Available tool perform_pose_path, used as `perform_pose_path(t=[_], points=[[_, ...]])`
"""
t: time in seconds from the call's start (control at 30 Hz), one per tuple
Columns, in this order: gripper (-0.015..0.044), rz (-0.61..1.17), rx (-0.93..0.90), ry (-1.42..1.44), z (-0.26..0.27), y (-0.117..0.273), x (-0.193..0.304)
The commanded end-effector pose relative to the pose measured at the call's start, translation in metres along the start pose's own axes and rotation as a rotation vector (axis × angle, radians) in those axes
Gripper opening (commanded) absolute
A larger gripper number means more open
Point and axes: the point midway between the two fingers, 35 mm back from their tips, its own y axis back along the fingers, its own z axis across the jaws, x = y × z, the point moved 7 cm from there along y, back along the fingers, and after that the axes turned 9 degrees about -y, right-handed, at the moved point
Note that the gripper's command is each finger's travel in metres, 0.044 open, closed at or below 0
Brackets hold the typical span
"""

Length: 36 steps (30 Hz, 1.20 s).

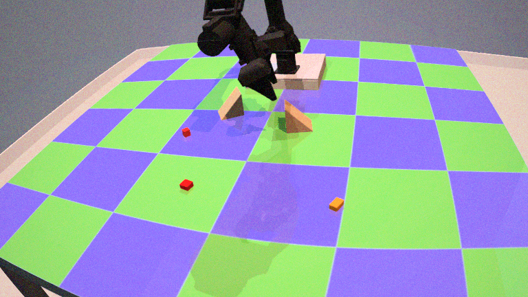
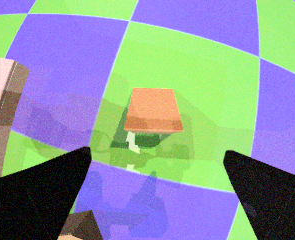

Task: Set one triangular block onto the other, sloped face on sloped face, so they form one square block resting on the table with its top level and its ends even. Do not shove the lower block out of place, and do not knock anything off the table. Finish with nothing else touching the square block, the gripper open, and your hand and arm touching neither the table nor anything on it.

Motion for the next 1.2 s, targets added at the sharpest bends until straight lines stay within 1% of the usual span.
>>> perform_pose_path(t=[0.0,1.17], points=[[0.0440,-0.007,-0.004,-0.001,0.000,-0.008,0.000],[0.0440,-0.006,-0.004,-0.002,-0.002,-0.065,0.000]])
